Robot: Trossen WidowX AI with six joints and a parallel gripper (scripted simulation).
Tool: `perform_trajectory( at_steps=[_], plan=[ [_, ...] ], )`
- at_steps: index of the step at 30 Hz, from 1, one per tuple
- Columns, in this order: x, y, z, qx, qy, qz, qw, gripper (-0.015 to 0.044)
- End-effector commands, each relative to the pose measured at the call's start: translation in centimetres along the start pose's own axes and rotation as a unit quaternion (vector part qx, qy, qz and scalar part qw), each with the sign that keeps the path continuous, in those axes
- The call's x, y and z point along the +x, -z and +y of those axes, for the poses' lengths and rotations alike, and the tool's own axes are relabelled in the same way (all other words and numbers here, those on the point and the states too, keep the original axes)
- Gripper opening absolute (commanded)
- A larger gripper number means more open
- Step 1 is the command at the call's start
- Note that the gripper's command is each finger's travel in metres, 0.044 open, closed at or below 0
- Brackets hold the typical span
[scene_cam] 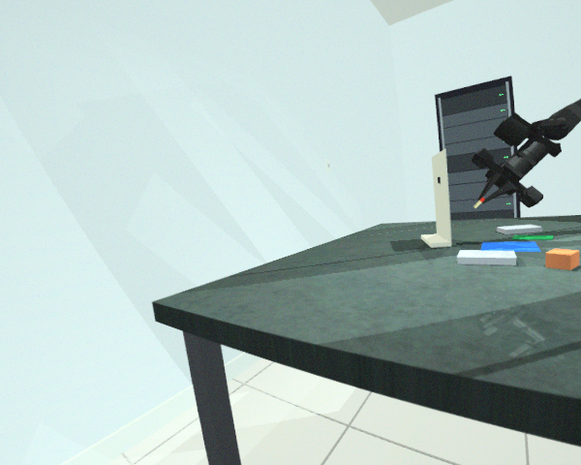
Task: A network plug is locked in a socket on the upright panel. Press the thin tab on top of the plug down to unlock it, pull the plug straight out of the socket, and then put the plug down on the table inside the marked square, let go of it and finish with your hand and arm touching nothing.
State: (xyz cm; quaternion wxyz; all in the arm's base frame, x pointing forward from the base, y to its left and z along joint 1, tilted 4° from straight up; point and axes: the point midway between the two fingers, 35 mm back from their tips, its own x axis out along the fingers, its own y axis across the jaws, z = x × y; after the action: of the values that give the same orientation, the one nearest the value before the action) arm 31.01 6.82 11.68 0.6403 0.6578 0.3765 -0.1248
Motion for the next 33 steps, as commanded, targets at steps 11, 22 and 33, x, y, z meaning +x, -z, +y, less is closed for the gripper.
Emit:
perform_trajectory(
  at_steps=[11,22,33],
  plan=[
    [-0.4,1.5,-4.0,-0.026,0.086,-0.069,0.994,0.0],
    [-1.0,1.9,-5.6,-0.05,0.118,-0.103,0.986,0.0],
    [0.3,1.5,-6.8,-0.05,0.118,-0.103,0.986,0.0]
  ],
)
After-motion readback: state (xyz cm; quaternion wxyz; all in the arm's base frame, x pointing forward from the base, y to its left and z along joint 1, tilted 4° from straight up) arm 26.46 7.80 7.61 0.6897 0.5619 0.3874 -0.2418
